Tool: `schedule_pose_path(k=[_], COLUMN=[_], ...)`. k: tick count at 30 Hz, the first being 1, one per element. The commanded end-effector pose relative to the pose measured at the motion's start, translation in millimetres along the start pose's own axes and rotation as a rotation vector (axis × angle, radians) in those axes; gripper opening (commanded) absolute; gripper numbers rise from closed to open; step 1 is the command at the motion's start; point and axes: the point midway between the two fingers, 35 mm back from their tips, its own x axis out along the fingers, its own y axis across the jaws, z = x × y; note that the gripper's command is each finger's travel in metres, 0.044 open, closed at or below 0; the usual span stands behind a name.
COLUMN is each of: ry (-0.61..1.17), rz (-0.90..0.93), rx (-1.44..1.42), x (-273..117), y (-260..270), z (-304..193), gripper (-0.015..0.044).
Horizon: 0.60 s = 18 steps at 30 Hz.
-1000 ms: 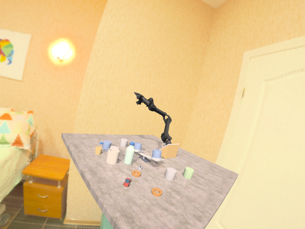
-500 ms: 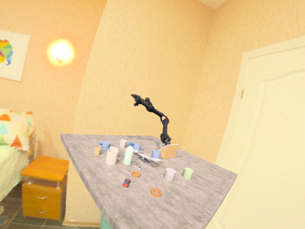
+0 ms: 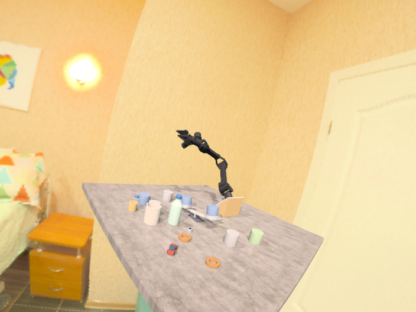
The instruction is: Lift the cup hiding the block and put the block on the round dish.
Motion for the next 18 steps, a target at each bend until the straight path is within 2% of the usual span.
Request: schedule_pose_path(k=[1,18], ry=[-0.022,-0.056], rz=[-0.103,-0.471], rx=[-0.064,-0.343], x=[3,-16], y=[-36,-160], z=[-1,-3], gripper=[0.0440,0.0440])
